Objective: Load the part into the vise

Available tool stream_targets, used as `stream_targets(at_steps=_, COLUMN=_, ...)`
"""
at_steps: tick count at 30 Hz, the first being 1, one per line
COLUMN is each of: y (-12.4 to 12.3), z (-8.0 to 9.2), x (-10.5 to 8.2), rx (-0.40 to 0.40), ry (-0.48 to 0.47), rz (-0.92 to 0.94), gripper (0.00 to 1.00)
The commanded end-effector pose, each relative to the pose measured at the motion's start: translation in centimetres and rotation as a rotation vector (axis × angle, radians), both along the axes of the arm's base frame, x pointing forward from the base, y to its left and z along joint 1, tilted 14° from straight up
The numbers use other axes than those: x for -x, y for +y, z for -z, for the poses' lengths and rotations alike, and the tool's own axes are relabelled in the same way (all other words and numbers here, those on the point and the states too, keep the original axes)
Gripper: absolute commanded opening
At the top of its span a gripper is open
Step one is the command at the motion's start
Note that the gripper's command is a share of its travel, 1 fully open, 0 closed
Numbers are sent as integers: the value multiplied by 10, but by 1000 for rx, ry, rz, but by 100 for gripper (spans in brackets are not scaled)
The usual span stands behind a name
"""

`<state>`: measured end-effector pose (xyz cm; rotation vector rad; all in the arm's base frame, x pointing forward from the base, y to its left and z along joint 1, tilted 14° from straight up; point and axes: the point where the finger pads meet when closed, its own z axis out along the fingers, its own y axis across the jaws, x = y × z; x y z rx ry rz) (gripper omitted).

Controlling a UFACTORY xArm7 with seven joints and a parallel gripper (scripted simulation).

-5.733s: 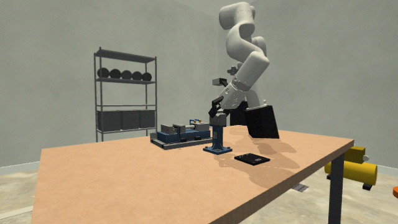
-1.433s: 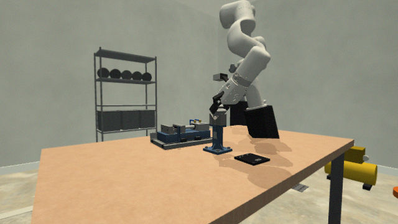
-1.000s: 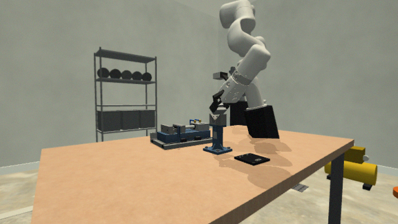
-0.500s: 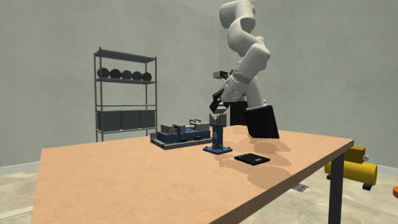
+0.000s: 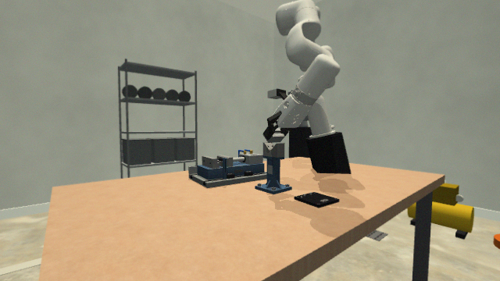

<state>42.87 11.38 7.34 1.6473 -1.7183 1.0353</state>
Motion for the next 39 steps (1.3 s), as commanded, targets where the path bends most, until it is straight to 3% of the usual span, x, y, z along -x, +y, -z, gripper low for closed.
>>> stream_targets(at_steps=1, y=1, z=-1, x=-1, rx=-3, ry=-3, rz=-1, gripper=0)
stream_targets(at_steps=25, y=1, z=-1, x=-1, rx=-19, ry=-2, rz=-4, gripper=0)
stream_targets(at_steps=39, y=0, z=-2, x=0, rx=-92, ry=1, rz=-16, gripper=0)
